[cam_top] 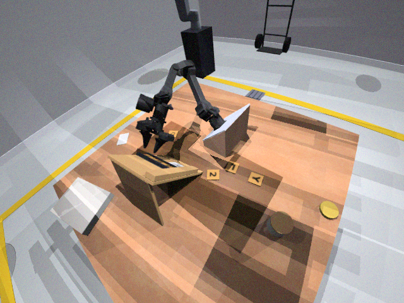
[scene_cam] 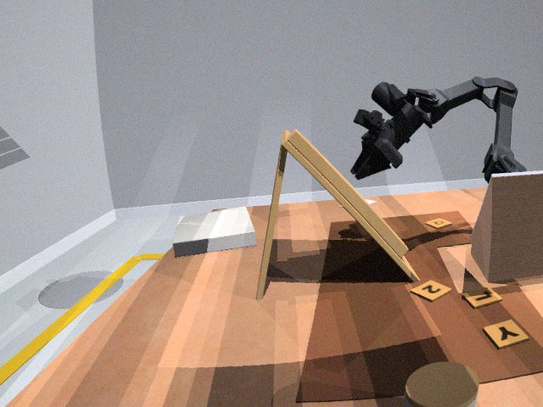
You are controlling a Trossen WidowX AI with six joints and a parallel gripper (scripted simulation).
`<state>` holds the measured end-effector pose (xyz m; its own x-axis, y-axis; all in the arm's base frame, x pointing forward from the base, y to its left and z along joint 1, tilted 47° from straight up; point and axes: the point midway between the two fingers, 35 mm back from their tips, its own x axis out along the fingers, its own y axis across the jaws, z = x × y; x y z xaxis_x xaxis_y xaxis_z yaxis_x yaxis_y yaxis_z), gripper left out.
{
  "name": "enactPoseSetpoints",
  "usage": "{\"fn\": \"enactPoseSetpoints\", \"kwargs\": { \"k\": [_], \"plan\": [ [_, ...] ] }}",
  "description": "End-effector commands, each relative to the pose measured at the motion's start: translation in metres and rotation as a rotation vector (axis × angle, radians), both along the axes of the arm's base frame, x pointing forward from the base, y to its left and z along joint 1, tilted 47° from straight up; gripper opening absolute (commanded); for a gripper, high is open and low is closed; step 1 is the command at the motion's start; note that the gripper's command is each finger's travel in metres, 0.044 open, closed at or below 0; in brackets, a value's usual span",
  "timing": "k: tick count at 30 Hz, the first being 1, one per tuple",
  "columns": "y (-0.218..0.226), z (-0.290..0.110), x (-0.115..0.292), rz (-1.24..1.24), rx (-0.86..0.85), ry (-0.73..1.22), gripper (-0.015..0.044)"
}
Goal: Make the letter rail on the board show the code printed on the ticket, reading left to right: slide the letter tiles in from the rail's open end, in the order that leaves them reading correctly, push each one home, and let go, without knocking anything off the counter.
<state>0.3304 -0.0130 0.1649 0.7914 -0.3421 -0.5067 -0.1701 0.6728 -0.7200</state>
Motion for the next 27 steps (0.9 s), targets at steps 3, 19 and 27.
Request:
{"fn": "enactPoseSetpoints", "kwargs": {
  "k": [3,19,27],
  "plan": [
    [0.0015,0.0025,-0.0038,-0.003,0.001,-0.003,0.0295],
    [0.0045,0.0087,-0.0125,-0.003,0.001,-0.002,0.0295],
    [0.0045,0.006,-0.0114,0.001,0.0,0.004,0.0085]
  ]
}}
